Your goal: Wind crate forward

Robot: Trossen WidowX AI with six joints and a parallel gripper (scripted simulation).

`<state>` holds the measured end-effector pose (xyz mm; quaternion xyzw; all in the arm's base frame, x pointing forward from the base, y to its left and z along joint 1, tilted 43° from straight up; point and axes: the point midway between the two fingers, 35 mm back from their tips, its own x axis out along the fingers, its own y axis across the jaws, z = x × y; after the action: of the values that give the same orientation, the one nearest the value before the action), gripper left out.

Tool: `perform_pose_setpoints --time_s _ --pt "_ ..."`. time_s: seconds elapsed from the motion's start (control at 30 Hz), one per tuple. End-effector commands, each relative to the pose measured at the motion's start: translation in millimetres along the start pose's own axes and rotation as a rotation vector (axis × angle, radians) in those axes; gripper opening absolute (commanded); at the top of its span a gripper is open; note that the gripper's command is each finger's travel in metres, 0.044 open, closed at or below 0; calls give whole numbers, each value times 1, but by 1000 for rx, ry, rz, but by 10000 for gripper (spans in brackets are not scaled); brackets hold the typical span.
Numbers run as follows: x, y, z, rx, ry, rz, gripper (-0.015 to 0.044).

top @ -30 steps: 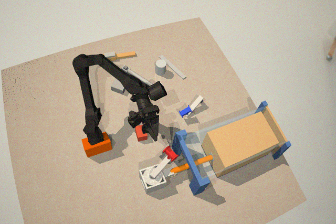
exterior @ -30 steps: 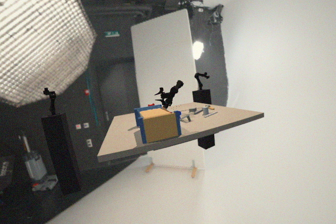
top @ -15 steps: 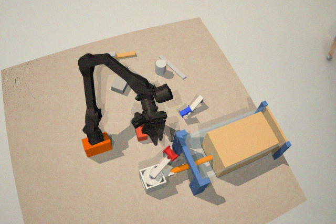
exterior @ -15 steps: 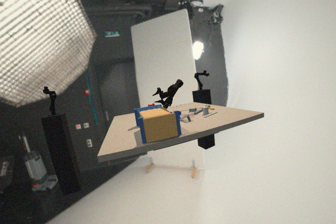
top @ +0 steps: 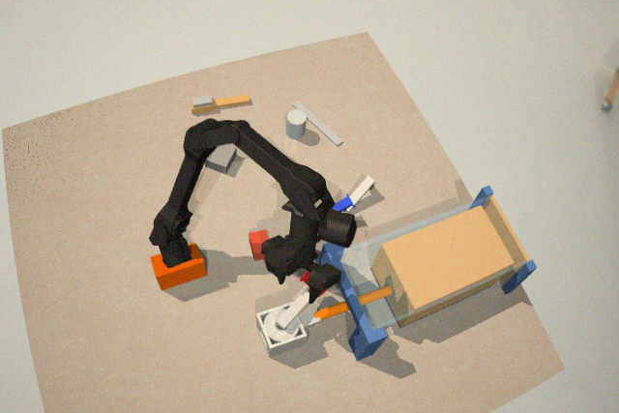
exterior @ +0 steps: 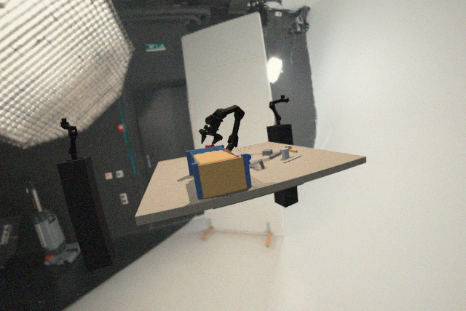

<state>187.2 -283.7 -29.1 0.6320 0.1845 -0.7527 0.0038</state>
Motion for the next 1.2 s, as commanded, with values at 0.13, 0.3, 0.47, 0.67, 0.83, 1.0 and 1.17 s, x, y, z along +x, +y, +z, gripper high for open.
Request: perform_pose_setpoints --time_s 0.13,0.3,0.47,0.67,0.83,1.0,1.17 --pt "15 21 16 -143 451 -355 440" --pt "15 21 16 -143 451 -355 440" --pt "15 21 16 -143 451 -355 440" --pt "34 13 6 -142 451 -355 440" --pt "45 7 1 -142 452 -356 440" --pt "49 6 -1 -142 452 -356 440" --pt "62 0 -7 -142 452 -356 440"
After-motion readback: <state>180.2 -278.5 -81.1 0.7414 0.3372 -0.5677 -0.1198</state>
